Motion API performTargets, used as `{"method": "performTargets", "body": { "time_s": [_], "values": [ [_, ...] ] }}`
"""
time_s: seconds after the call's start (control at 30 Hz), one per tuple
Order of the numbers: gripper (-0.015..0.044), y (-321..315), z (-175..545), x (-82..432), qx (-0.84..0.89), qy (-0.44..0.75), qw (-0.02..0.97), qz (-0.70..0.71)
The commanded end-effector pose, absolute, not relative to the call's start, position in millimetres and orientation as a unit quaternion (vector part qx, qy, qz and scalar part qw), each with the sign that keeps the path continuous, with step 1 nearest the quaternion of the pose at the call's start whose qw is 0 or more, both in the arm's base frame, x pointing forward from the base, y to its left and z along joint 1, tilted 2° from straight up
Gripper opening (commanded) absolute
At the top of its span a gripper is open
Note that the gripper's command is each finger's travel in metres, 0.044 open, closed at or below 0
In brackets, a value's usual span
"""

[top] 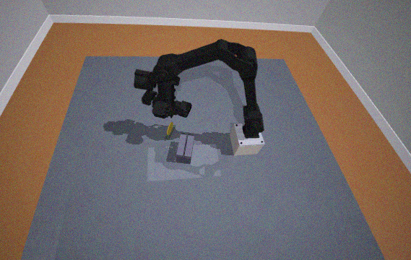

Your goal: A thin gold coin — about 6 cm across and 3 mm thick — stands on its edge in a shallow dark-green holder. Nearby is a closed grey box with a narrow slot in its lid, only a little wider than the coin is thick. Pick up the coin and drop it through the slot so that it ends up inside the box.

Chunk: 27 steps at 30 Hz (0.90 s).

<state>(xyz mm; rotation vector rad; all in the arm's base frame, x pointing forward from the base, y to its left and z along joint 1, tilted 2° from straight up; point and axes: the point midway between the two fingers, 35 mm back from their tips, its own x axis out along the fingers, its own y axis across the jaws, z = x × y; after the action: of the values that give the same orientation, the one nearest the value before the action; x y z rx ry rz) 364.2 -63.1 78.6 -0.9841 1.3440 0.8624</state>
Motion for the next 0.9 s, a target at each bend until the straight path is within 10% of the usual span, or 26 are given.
{"method": "performTargets", "body": {
  "time_s": [0.0, 0.87],
  "values": [
    [0.0161, -62.1, 49.9, 362.5, -0.415, 0.582, 0.590, 0.375],
    [0.0161, -63.9, 13.3, 363.6, -0.415, 0.582, 0.590, 0.375]
  ]
}}
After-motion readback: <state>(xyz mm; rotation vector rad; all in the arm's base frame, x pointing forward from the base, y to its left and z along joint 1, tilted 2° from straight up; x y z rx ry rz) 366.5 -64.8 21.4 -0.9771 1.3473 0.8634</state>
